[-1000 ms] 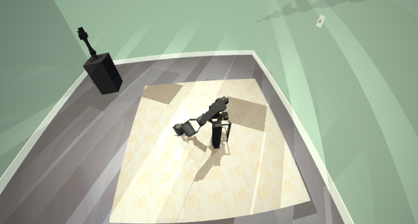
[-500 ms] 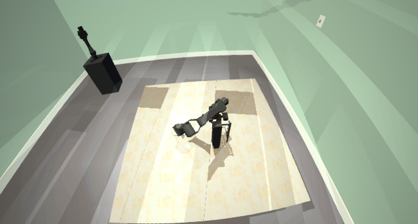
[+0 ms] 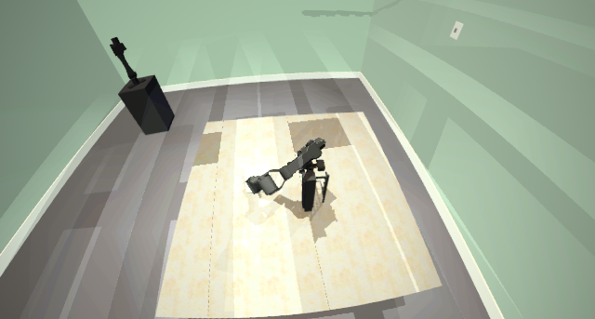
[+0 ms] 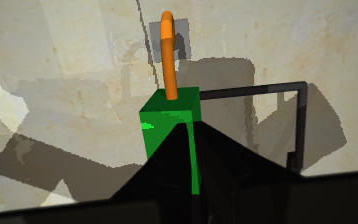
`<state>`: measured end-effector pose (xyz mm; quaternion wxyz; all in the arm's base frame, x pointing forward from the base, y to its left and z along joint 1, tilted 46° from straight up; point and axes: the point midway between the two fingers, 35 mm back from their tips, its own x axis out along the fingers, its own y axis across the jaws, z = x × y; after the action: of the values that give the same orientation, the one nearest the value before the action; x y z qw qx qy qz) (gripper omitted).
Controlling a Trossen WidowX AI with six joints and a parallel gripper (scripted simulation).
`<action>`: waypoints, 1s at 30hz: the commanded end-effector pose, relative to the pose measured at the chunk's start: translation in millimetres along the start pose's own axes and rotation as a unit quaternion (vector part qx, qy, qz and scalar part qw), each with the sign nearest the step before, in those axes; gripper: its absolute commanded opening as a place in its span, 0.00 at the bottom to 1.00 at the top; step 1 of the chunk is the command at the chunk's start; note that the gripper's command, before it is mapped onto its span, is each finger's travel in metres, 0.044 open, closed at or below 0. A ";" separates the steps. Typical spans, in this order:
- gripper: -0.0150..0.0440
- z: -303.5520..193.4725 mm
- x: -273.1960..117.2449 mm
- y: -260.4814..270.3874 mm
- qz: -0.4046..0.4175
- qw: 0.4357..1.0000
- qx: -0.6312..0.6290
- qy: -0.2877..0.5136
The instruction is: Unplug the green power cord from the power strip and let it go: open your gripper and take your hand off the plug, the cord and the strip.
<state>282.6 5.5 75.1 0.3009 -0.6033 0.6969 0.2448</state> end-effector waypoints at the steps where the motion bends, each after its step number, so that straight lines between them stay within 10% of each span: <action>1: 0.25 -2.1 2.2 -0.1 0.004 1.000 0.002 0.002; 30: 0.25 38.9 -1.8 -2.2 0.004 1.000 0.000 0.001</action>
<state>286.6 27.2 51.4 0.2920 -0.6017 0.7012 0.2469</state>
